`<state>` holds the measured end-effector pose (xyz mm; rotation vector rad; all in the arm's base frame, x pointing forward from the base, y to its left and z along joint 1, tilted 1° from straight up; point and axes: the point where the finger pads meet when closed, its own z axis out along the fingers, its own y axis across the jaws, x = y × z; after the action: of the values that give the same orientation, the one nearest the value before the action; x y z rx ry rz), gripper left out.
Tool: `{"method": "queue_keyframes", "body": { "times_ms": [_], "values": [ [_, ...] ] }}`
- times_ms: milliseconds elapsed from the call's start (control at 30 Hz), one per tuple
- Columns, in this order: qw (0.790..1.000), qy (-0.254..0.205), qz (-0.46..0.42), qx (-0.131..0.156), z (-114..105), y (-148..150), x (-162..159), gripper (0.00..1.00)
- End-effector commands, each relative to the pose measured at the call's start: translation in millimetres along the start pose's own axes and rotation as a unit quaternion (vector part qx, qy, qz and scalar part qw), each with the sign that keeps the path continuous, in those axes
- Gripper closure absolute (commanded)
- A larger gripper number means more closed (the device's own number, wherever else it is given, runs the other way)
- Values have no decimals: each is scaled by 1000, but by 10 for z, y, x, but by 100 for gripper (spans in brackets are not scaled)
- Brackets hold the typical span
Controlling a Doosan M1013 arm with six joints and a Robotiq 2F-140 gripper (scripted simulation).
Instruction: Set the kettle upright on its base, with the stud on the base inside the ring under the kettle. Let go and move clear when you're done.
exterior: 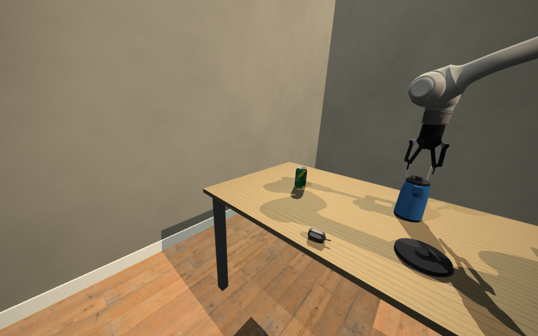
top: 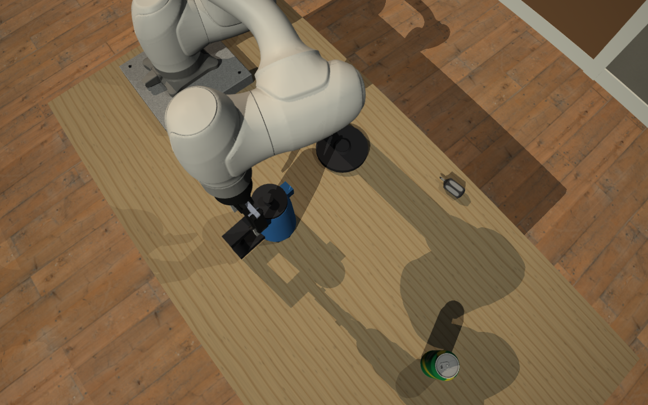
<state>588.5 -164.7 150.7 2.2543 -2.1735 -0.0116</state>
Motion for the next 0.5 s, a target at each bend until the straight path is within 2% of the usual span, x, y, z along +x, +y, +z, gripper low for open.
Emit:
{"method": "queue_keyframes", "body": {
  "times_ms": [0, 467],
  "values": [
    [1000, -2, -1, 2, -9, -29, 11, 48],
    [1000, -2, -1, 3, -17, -46, 18, 48]
  ]
}}
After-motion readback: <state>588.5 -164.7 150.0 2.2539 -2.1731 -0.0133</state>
